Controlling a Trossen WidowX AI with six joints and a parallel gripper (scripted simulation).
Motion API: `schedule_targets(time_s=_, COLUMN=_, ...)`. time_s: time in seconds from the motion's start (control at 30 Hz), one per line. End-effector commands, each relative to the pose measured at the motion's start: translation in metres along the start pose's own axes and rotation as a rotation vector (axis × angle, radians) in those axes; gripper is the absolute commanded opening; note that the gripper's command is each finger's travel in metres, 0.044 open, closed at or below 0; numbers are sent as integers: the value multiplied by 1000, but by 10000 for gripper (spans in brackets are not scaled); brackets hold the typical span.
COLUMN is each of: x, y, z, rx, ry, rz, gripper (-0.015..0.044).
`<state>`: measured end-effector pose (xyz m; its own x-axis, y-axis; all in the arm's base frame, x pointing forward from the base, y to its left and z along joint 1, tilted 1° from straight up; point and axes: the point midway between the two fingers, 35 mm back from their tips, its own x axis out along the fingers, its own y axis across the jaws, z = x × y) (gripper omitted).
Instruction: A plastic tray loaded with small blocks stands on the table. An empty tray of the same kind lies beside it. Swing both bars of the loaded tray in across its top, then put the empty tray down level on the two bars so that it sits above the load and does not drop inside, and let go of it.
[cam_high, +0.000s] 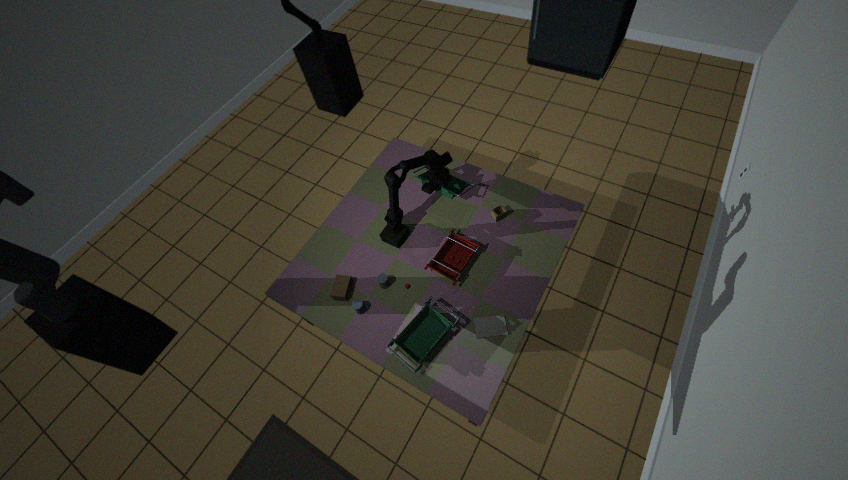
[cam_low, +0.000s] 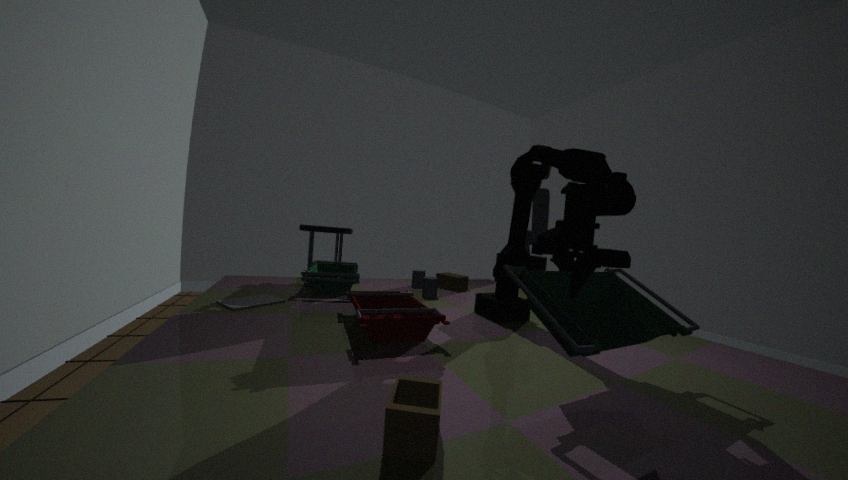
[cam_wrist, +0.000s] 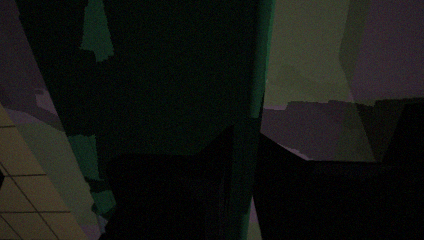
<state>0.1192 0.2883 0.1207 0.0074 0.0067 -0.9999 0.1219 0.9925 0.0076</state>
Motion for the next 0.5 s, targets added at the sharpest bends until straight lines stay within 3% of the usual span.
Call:
schedule_targets(time_s=0.0, x=-22, y=9, z=2, rx=1, ry=-7, rz=27, gripper=0)
schedule_targets(time_s=0.47, x=-52, y=16, z=4, rx=1, ry=-7, rz=28, gripper=0)
